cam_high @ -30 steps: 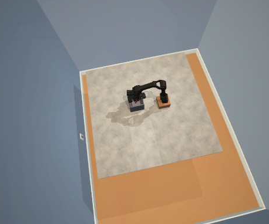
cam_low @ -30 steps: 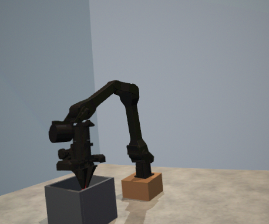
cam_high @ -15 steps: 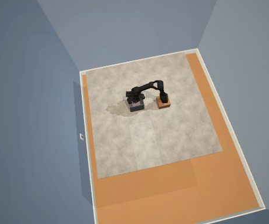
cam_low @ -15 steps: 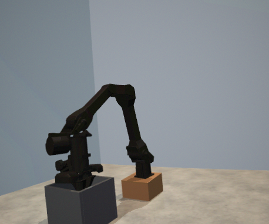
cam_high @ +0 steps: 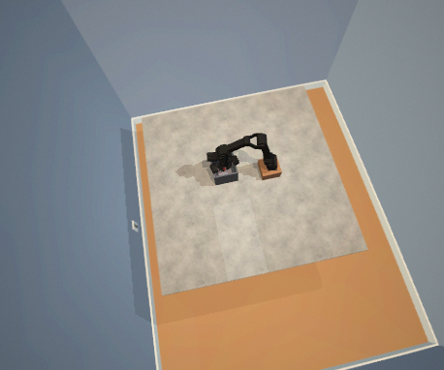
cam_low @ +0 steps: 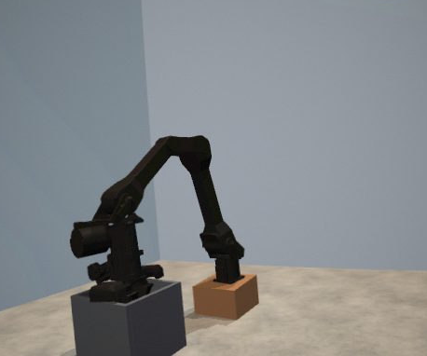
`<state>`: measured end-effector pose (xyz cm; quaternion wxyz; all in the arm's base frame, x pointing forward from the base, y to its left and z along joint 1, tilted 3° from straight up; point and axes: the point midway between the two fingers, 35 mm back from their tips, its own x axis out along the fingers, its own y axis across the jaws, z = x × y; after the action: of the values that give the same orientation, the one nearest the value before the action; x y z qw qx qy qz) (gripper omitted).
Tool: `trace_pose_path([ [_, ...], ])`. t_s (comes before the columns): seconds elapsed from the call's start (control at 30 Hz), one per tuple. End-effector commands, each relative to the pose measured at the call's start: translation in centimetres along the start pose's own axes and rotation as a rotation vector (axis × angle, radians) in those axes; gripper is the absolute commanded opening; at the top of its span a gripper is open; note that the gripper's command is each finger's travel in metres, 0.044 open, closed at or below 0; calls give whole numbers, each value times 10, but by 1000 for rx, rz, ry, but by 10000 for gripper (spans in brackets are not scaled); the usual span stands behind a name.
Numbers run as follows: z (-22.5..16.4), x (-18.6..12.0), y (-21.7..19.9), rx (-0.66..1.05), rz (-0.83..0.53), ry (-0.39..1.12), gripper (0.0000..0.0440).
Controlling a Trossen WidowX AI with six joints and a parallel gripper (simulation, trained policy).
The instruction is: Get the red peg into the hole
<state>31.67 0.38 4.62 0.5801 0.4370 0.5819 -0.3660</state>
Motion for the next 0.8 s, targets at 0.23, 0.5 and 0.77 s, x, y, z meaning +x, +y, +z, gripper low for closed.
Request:
trace_pose_path([
  [0.23,-18,-4,-2,21,-30,101,82],
  [0.5,-31,-8,-6,36,-52,151,53],
  [0.77,-41,-7,-10,48,-73,179,62],
])
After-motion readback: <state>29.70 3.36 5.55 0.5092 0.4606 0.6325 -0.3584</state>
